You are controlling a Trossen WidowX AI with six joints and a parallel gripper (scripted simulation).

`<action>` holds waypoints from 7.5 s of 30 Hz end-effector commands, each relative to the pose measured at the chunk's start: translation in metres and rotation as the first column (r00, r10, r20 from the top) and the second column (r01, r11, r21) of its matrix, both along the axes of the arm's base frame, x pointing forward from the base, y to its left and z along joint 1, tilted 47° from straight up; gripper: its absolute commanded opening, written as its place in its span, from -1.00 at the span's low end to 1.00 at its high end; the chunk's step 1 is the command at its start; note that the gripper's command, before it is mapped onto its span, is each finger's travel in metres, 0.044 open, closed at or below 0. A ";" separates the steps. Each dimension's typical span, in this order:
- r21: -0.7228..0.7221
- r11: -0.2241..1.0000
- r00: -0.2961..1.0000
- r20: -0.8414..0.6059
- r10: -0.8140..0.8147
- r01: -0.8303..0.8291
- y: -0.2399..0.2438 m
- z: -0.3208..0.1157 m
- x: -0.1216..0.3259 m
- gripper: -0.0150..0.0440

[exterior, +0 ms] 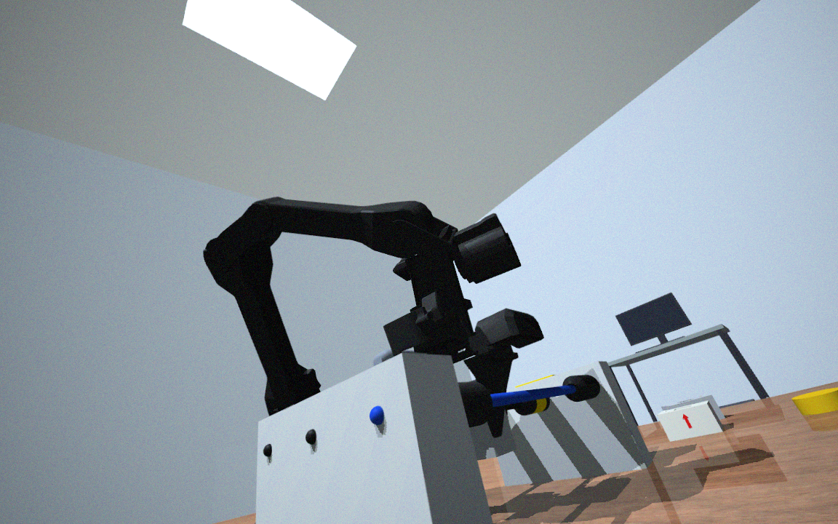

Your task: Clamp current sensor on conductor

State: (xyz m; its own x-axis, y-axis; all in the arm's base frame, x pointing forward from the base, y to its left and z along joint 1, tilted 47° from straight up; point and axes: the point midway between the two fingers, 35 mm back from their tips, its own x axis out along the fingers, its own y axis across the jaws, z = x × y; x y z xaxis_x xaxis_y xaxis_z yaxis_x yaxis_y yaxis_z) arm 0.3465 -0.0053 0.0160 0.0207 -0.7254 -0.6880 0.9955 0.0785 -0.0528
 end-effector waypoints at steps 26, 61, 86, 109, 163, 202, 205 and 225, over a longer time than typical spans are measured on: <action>0.001 1.000 1.000 0.001 0.005 -0.005 0.000 0.000 -0.002 0.40; 0.001 1.000 1.000 0.001 0.005 -0.005 0.000 0.000 -0.002 1.00; 0.002 1.000 1.000 0.002 0.008 -0.008 0.083 0.071 -0.005 1.00; 0.002 1.000 1.000 0.002 0.008 -0.008 0.083 0.071 -0.005 1.00; 0.002 1.000 1.000 0.002 0.008 -0.008 0.083 0.071 -0.005 1.00; 0.002 1.000 1.000 0.002 0.008 -0.008 0.083 0.071 -0.005 1.00; 0.002 1.000 1.000 0.002 0.008 -0.008 0.083 0.071 -0.005 1.00; 0.002 1.000 1.000 0.002 0.008 -0.008 0.083 0.071 -0.005 1.00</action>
State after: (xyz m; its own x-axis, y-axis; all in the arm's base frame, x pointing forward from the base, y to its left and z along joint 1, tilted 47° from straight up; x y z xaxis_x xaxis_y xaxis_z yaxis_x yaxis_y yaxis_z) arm 0.3421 0.0764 0.0867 0.0288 -0.7253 -0.6878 0.9946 0.0891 -0.0523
